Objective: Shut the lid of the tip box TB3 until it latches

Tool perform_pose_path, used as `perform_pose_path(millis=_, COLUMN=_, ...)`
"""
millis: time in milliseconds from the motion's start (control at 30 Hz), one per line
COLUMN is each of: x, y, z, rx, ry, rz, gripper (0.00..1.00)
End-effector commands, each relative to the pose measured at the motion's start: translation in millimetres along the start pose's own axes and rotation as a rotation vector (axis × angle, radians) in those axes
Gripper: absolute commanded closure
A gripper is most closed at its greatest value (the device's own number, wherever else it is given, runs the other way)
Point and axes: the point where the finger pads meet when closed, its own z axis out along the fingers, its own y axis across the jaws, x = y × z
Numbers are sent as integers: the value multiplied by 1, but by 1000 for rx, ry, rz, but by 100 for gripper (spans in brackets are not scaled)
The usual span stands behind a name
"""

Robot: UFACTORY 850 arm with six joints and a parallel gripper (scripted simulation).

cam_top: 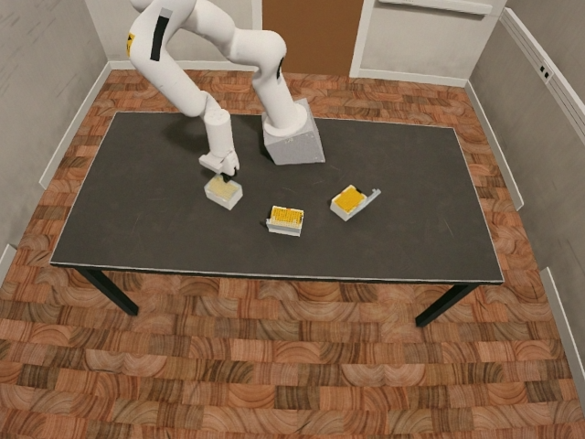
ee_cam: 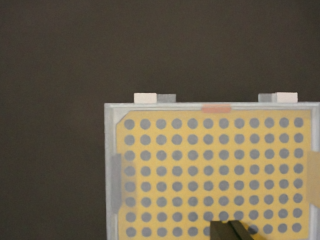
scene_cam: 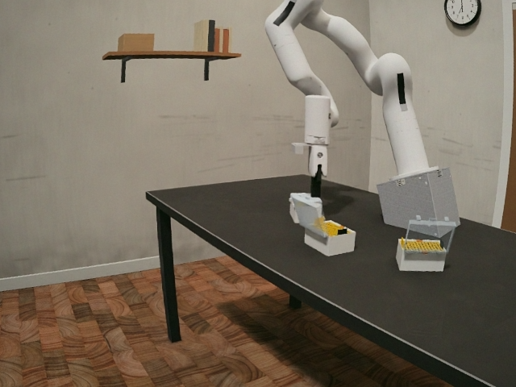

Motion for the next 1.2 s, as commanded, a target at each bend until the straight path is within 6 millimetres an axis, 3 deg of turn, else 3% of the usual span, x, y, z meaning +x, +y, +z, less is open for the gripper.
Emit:
perform_pose_path(millis=0, x=0, y=0, z=0, rx=0, ry=1, rz=0, gripper=100)
perform_pose_path(millis=500, x=0, y=0, z=0, rx=0, ry=1, rz=0, gripper=100)
perform_pose_path(millis=1167, x=0, y=0, z=-30, rx=0, ry=1, rz=0, gripper=100)
